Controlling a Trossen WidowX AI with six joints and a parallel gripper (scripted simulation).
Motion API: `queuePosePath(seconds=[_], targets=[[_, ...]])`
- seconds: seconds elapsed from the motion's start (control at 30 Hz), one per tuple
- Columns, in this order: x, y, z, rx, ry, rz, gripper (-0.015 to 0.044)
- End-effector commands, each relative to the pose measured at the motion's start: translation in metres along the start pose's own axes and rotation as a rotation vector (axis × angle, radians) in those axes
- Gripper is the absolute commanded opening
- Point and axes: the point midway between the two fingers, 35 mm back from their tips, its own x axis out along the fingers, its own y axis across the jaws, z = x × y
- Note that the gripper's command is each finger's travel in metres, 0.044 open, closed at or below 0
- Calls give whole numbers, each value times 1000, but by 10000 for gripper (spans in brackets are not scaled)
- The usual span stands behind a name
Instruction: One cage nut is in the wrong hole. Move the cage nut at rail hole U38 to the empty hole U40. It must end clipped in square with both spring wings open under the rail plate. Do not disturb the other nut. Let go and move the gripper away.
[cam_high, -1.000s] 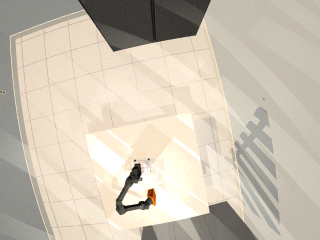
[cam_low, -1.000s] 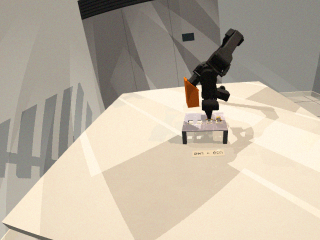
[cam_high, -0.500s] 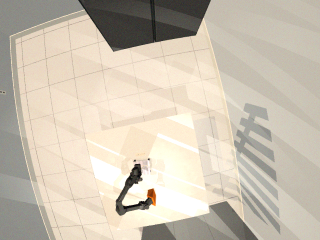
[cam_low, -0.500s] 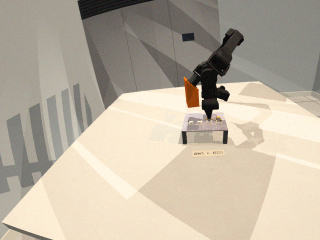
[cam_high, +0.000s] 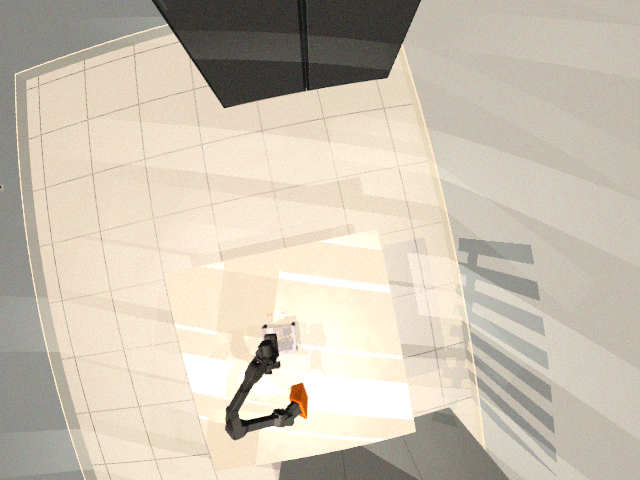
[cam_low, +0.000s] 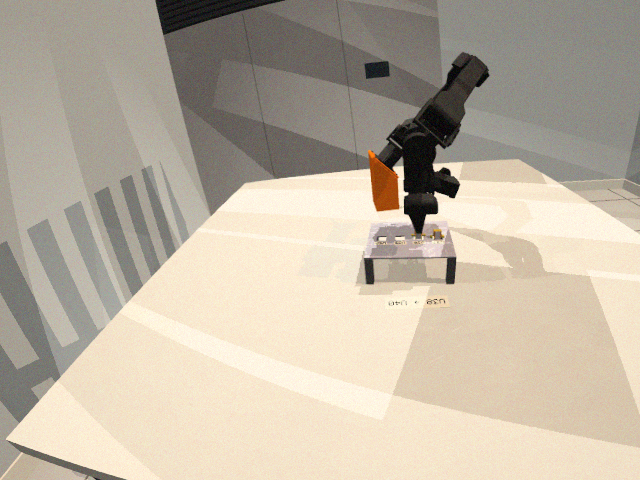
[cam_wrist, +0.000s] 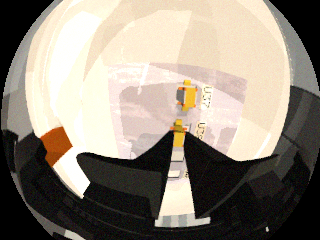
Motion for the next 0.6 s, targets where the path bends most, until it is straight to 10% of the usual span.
queuePosePath(seconds=[0.0, 0.57], targets=[[0, 1, 0, 3, -1, -7, 30], [0, 2, 0, 4, -1, -26, 30]])
